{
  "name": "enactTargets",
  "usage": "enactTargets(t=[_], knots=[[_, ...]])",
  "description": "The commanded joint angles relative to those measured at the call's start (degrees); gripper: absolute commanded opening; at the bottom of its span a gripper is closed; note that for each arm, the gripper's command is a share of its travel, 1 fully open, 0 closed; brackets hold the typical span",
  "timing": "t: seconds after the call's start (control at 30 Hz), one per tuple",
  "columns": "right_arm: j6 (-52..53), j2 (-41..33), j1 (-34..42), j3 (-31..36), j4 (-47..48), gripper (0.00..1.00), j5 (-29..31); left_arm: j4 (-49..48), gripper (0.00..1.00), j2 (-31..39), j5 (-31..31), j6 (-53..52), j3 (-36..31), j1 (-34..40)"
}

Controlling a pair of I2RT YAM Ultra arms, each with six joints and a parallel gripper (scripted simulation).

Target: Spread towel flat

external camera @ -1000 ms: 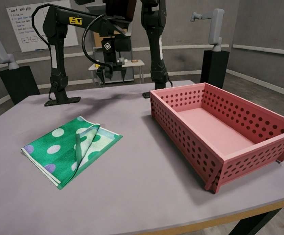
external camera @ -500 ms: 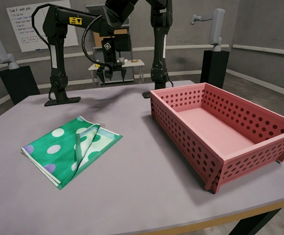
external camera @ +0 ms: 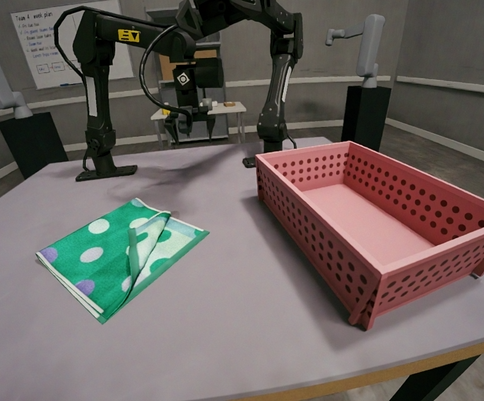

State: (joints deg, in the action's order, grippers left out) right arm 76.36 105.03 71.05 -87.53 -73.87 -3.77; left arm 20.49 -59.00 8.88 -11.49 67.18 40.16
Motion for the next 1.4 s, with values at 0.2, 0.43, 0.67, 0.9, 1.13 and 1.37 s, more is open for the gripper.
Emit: enactTargets(t=[0.2, 0.43, 0.67, 0.9, 1.13, 1.37], knots=[[0.0, -0.4, 0.0, -0.3, 0.0, 1.00, 0.0, -19.6, 1.00, 4.8, 0.9, 11.6, -12.4, -8.0], [0.0, -0.4, 0.0, -0.3, 0.0, 1.00, 0.0, -21.2, 1.00, 4.5, 0.4, 11.7, -10.6, -22.2], [0.0, -0.4, 0.0, -0.3, 0.0, 1.00, 0.0, -21.1, 1.00, 4.6, -7.5, 11.7, -10.6, -39.5], [-12.2, -6.3, 0.6, -4.7, 5.3, 1.00, 3.3, -20.4, 1.00, 4.0, -9.3, 11.9, -10.2, -40.6], [-24.4, -15.4, 0.8, 1.3, 17.1, 1.00, 4.1, -20.2, 1.00, 4.8, -9.3, 11.9, -10.2, -40.7], [-35.0, -23.9, 0.8, 9.0, 28.7, 1.00, 4.4, -20.2, 1.00, 4.8, -9.1, 11.9, -10.2, -40.7]])
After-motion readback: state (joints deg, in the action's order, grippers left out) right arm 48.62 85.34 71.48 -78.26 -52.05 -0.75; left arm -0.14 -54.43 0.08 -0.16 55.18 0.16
